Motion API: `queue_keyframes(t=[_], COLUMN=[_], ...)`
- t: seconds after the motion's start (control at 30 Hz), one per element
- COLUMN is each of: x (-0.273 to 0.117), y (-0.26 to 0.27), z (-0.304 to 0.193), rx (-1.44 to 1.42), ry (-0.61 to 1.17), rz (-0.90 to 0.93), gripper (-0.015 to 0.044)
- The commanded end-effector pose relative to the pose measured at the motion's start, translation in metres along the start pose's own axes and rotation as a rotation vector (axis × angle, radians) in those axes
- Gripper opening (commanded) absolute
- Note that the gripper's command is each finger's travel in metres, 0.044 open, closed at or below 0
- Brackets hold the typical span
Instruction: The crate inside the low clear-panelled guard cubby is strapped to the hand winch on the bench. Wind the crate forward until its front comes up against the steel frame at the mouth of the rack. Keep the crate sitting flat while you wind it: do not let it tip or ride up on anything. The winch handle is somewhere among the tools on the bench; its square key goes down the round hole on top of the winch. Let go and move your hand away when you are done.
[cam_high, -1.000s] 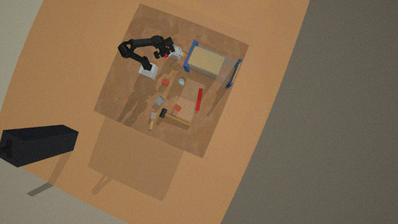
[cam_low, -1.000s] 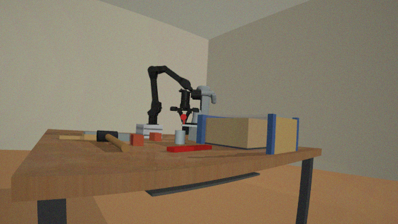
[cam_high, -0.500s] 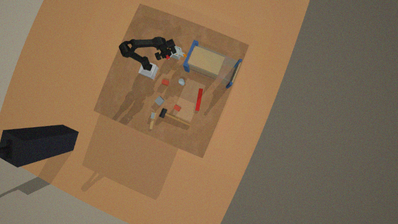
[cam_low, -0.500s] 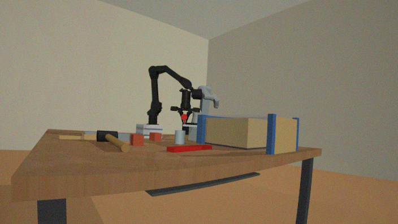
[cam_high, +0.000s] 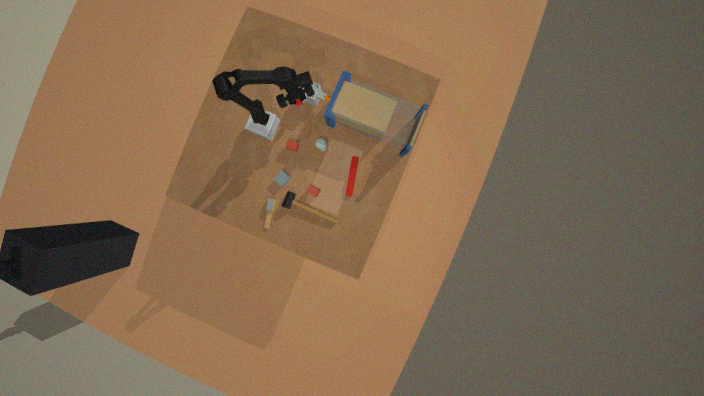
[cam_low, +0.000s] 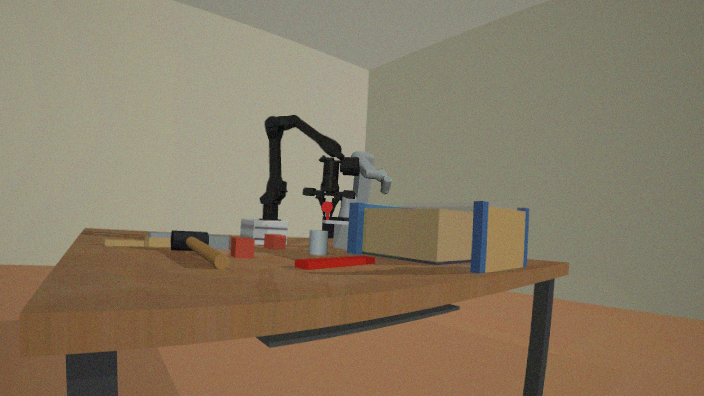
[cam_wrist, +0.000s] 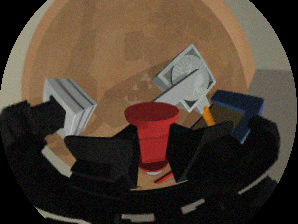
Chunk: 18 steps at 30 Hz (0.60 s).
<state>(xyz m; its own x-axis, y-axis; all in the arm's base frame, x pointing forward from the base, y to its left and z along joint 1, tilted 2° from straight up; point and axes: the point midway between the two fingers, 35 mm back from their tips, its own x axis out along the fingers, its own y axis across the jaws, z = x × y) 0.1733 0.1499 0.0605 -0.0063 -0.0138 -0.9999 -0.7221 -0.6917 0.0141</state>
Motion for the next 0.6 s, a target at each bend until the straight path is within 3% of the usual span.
queue_keyframes(t=[0.0,0.57], x=[-0.001,-0.002], y=[-0.010,-0.025], z=[-0.012,-0.024], rx=[0.017,0.017], ry=[0.029,0.030], rz=[-0.018,-0.019], gripper=[0.0000,0.0000])
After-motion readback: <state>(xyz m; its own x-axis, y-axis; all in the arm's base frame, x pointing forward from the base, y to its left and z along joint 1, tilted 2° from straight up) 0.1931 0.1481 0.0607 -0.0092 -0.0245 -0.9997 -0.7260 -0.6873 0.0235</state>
